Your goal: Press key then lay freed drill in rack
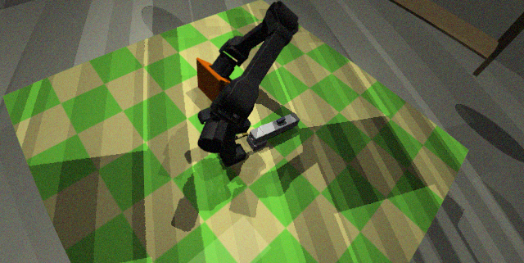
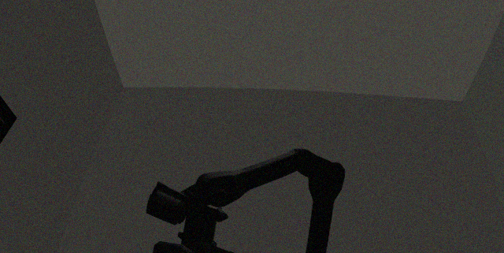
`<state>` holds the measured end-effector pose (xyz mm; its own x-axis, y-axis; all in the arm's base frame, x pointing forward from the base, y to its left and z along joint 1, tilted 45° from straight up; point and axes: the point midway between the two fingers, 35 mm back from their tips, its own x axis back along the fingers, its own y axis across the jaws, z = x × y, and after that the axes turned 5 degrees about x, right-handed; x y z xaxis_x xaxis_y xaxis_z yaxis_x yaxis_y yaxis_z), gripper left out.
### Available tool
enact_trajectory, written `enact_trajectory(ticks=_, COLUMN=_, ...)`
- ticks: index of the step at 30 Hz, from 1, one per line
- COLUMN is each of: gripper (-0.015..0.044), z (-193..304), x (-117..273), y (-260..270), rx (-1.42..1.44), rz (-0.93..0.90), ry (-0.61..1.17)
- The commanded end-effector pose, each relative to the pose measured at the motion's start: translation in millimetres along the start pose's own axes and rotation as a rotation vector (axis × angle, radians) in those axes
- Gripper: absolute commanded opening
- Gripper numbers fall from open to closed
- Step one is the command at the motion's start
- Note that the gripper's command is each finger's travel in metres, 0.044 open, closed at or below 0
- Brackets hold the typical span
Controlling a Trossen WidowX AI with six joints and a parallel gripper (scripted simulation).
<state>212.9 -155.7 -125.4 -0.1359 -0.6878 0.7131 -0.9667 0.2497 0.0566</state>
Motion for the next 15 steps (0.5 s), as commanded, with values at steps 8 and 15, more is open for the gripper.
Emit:
enact_trajectory(ticks=8, gripper=0.0, z=1.5, x=5.2, y=-0.8, rx=0.005, rz=0.0, ry=0.006)
enact_trajectory(ticks=15, gripper=0.0, z=2.0, x=6.1, y=0.7, rx=0.005, rz=0.0, ry=0.006)
